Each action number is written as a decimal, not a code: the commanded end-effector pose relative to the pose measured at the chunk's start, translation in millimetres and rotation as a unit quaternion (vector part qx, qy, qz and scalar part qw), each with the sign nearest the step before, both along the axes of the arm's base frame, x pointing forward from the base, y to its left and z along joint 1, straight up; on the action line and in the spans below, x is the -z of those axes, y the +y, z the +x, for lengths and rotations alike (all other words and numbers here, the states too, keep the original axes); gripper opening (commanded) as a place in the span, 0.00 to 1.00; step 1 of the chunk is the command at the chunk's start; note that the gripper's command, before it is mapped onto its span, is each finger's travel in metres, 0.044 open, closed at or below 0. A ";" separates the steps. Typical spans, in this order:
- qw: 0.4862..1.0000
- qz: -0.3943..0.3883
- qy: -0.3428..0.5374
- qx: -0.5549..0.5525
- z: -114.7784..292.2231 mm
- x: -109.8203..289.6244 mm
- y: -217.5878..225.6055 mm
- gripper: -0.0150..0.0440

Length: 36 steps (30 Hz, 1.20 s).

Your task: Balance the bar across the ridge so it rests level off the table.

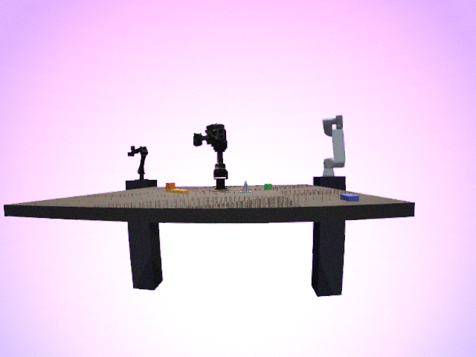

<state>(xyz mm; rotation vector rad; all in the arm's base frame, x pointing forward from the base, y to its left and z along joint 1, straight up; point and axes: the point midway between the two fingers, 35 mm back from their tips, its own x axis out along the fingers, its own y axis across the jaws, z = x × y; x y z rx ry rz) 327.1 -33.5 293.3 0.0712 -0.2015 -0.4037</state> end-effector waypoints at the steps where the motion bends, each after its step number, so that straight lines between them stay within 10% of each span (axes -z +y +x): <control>1: 0.998 -0.041 0.050 0.010 12.7 3.2 -6.8 0.79; 36: 0.810 -0.254 0.527 -0.046 53.3 91.6 -99.1 0.79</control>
